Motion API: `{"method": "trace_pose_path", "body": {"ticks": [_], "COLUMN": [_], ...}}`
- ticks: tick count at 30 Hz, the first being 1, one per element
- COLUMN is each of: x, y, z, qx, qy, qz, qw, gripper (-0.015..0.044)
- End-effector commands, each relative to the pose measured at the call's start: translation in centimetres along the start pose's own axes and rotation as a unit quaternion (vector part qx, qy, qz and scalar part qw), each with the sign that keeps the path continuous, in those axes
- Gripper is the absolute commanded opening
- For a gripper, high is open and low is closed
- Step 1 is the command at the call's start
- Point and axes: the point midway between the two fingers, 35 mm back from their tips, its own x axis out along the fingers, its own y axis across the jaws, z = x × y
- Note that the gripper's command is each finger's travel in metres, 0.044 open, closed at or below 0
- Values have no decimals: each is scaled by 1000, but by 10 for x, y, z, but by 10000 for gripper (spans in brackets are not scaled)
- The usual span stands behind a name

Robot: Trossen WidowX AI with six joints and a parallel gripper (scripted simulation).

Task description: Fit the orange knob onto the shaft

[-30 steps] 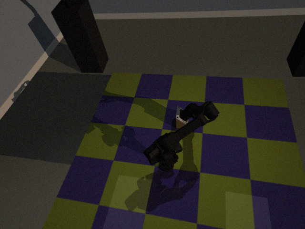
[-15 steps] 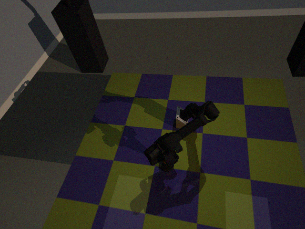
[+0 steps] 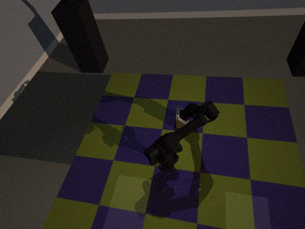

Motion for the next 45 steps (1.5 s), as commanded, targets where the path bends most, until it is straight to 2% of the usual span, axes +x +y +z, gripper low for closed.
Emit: {"method": "trace_pose_path", "body": {"ticks": [1,8,32,39,45], "x": [-4,-3,-3,-3,0], "y": [-1,-2,-1,-2,-1], "z": [1,1,1,1,0], "qx": [-7,-107,-107,-205,-210], "qy": [-1,-1,-1,0,0], "qz": [-2,-2,-2,-2,-2], "qw": [1000,994,994,979,978], "gripper": [0,0,0,0,0]}}
